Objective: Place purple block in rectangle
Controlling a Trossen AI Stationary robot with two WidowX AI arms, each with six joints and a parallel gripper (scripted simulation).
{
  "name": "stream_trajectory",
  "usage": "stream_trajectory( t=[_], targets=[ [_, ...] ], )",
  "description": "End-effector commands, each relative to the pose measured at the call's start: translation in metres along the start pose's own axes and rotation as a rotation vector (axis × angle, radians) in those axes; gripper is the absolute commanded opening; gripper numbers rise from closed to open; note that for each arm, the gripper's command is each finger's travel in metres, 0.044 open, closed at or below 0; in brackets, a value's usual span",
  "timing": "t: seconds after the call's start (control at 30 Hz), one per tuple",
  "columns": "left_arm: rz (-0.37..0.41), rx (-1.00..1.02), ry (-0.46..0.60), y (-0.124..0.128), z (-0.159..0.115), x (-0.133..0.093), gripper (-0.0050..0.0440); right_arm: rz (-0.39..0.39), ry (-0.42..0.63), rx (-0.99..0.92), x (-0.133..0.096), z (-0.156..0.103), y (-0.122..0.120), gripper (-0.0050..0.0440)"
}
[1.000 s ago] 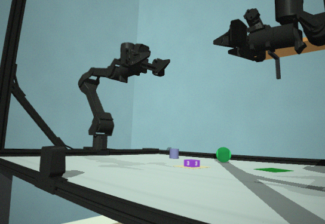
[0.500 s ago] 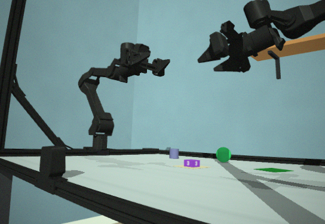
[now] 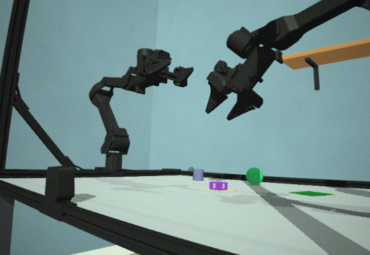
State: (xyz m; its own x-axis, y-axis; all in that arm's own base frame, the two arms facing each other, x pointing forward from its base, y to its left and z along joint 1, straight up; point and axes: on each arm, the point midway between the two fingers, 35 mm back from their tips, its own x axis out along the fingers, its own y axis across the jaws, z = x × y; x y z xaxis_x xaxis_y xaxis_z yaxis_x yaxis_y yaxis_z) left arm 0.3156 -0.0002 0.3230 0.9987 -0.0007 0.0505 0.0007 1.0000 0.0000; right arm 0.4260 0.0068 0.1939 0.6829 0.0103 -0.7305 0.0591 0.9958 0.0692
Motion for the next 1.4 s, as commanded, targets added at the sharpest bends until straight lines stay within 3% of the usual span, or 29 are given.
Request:
stream_trajectory(
  t=[0.0, 0.37, 0.6, 1.37],
  targets=[
    [0.001, 0.000, 0.001, 0.000, 0.000, 0.000, 0.0440, -0.020, 0.183, 0.021, 0.035, -0.015, 0.001, 0.0440],
    [0.001, 0.000, 0.001, 0.000, 0.000, 0.000, 0.0440, -0.073, 0.580, 0.046, 0.084, -0.064, 0.001, 0.0440],
    [0.001, 0.000, 0.001, 0.000, 0.000, 0.000, 0.0440, -0.089, 0.688, 0.049, 0.093, -0.078, 0.002, 0.0440],
    [0.001, 0.000, 0.001, 0.000, 0.000, 0.000, 0.0440, -0.095, 0.726, 0.050, 0.113, -0.093, 0.001, 0.0440]
  ],
)
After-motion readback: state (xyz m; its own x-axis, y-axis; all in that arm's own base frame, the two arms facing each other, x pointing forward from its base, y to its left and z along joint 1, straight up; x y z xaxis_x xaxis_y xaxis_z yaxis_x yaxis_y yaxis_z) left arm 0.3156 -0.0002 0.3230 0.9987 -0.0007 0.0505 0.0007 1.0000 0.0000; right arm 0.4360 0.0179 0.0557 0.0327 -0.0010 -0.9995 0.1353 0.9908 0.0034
